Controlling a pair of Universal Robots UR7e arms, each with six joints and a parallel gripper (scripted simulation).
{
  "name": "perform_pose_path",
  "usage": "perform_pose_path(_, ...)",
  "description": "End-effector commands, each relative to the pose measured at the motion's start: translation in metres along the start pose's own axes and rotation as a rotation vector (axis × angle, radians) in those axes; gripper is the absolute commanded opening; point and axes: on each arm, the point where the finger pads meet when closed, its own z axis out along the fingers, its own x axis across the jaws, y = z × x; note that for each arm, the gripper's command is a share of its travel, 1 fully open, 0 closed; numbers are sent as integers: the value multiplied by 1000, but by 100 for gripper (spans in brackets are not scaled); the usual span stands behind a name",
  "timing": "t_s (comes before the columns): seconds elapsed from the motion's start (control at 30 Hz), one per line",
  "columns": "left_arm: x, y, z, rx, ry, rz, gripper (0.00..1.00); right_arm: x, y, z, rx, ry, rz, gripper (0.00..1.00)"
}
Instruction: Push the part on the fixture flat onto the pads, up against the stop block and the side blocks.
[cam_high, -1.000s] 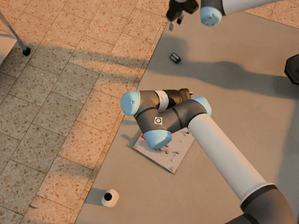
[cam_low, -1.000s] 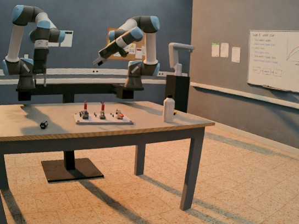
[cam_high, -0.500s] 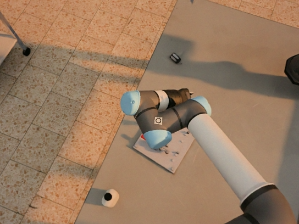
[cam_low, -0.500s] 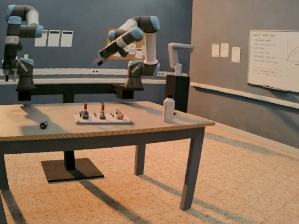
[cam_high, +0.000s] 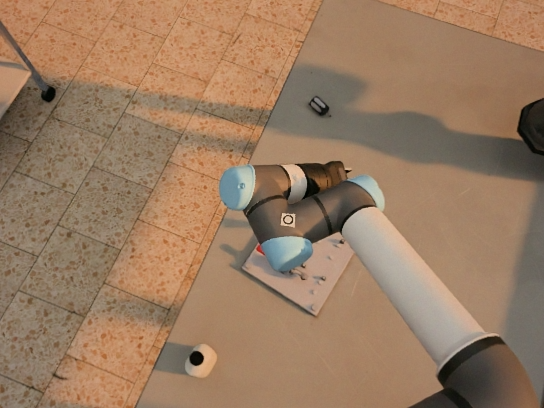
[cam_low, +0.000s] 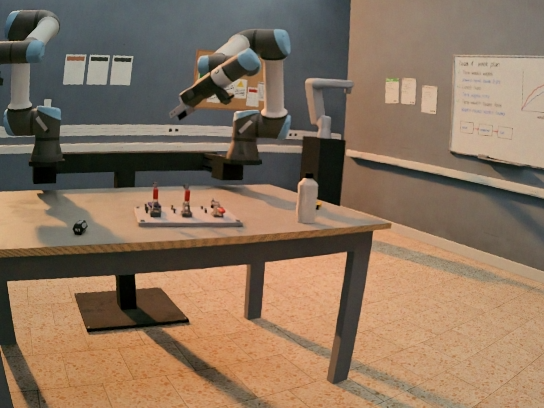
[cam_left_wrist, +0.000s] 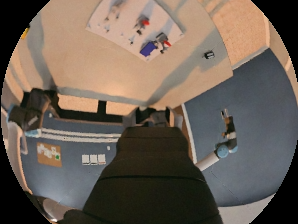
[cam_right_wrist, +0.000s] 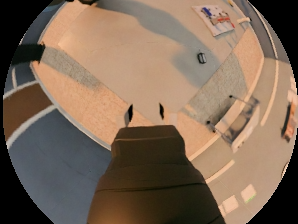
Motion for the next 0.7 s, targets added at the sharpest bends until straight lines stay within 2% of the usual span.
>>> perform_pose_path(0.0,0,1,-1,0,1,2,100,-99,2,-16,13,-12,111,100)
perform_pose_path(0.03,0,1,-1,0,1,2,100,-103,2,-17,13,-12,111,100)
perform_pose_path(0.1,0,1,-1,0,1,2,100,-134,-3,-21,17,-17,157,100)
perform_pose_path(0.17,0,1,-1,0,1,2,100,-134,-3,-21,17,-17,157,100)
perform_pose_path(0.27,0,1,-1,0,1,2,100,-188,-15,-28,23,-23,224,100)
perform_pose_path(0.3,0,1,-1,0,1,2,100,-188,-15,-28,23,-23,224,100)
perform_pose_path(0.37,0,1,-1,0,1,2,100,-218,-25,-33,27,-27,268,100)
perform_pose_path(0.4,0,1,-1,0,1,2,100,-219,-25,-33,27,-27,268,100)
perform_pose_path(0.47,0,1,-1,0,1,2,100,-248,-37,-37,31,-30,311,100)
perform_pose_path(0.5,0,1,-1,0,1,2,100,-248,-37,-37,31,-30,311,100)
perform_pose_path(0.6,0,1,-1,0,1,2,100,-288,-57,-43,37,-34,373,100)
perform_pose_path(0.63,0,1,-1,0,1,2,100,-288,-57,-43,37,-34,373,100)
perform_pose_path(0.67,0,1,-1,0,1,2,100,-300,-64,-45,39,-35,393,100)
